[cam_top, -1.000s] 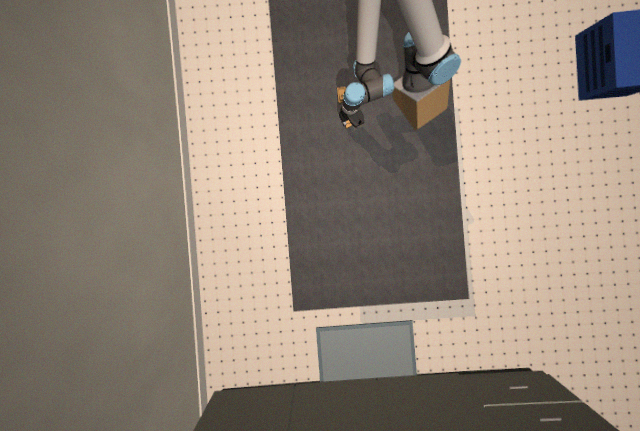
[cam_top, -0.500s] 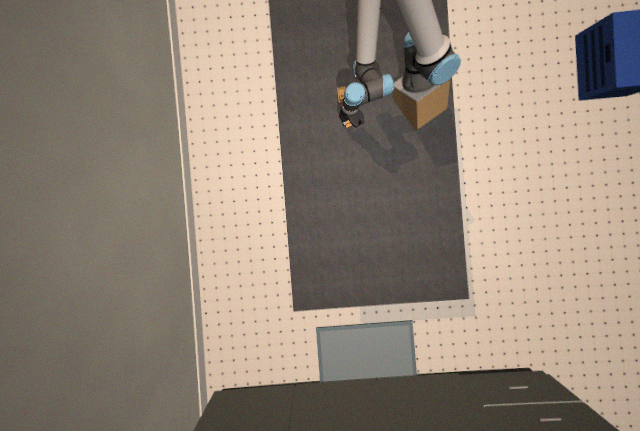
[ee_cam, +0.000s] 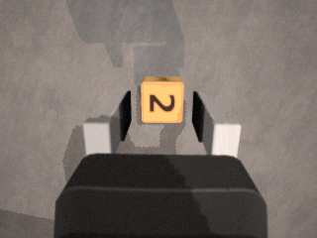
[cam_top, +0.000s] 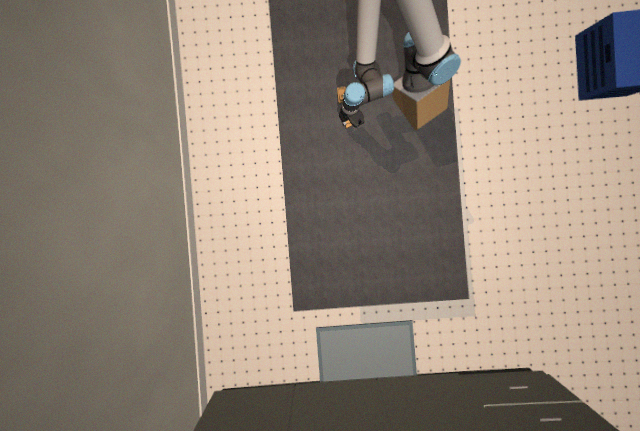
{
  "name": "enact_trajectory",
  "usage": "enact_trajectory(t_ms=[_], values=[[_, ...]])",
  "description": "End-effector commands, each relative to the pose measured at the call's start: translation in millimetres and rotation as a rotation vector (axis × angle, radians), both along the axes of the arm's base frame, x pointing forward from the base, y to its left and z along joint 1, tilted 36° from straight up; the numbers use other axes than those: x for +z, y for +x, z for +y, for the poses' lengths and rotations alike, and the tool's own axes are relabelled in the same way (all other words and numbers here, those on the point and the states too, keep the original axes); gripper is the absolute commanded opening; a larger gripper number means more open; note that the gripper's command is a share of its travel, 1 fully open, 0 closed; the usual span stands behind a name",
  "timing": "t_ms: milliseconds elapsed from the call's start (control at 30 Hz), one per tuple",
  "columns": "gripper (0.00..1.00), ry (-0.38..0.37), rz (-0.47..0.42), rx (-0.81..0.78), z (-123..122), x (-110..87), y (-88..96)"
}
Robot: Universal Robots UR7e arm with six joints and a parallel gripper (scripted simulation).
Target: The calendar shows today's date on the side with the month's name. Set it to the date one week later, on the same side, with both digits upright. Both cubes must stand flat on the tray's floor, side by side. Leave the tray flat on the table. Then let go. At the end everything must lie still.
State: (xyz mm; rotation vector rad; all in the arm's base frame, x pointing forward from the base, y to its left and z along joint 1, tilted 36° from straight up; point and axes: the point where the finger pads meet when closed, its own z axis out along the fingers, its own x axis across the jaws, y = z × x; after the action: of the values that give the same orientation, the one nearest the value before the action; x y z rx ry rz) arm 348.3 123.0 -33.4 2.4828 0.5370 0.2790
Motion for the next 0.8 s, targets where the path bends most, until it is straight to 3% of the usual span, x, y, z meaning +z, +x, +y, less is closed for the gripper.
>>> enact_trajectory(t_ms=[0, 367, 767], values=[[0.87, 0.000, -0.001, 0.000, 0, 0.3, 0.2], [0.87, 0.000, -0.001, 0.000, 1, 1.4, -0.3], [0.87, 0.000, -0.001, 0.000, 13, 21.9, -8.1]])
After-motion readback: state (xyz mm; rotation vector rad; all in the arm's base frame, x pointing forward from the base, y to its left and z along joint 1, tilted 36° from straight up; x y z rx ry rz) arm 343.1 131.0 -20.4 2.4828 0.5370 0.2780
